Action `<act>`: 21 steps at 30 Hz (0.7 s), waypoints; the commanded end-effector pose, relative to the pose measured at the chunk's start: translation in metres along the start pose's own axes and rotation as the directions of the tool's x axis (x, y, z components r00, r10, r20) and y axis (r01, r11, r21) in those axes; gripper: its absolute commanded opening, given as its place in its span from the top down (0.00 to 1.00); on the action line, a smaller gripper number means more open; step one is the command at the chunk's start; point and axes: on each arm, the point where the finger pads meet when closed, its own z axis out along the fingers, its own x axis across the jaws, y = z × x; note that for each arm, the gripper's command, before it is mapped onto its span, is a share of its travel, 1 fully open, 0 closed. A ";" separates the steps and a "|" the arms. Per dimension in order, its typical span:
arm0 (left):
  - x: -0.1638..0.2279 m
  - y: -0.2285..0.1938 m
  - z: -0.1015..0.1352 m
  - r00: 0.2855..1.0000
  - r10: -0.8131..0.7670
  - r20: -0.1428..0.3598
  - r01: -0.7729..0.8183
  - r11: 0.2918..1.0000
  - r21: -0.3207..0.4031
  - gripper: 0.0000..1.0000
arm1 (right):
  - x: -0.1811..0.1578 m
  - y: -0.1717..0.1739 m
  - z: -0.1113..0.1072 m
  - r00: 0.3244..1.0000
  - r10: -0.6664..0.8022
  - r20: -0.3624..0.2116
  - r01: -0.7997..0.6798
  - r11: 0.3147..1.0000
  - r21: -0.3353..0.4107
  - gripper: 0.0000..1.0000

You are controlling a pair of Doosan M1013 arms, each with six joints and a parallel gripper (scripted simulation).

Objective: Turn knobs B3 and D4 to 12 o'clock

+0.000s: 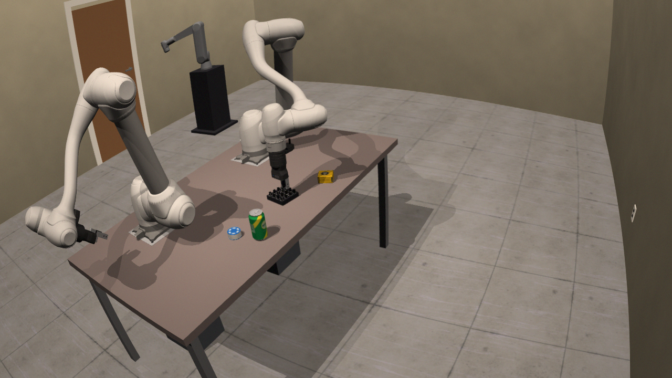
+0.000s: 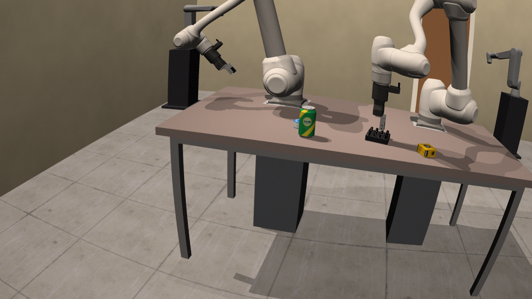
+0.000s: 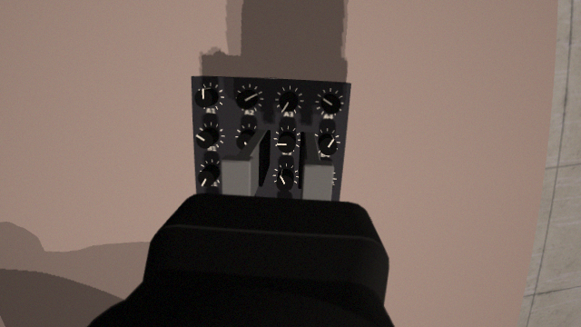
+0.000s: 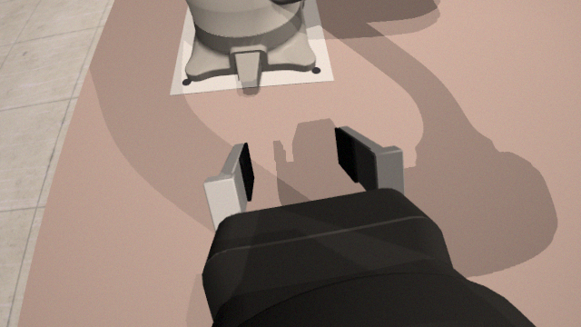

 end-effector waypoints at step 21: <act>0.000 0.001 0.009 1.000 0.000 -0.005 0.000 1.000 0.000 0.54 | 0.001 0.001 0.001 1.000 -0.005 -0.011 0.005 1.000 -0.007 0.00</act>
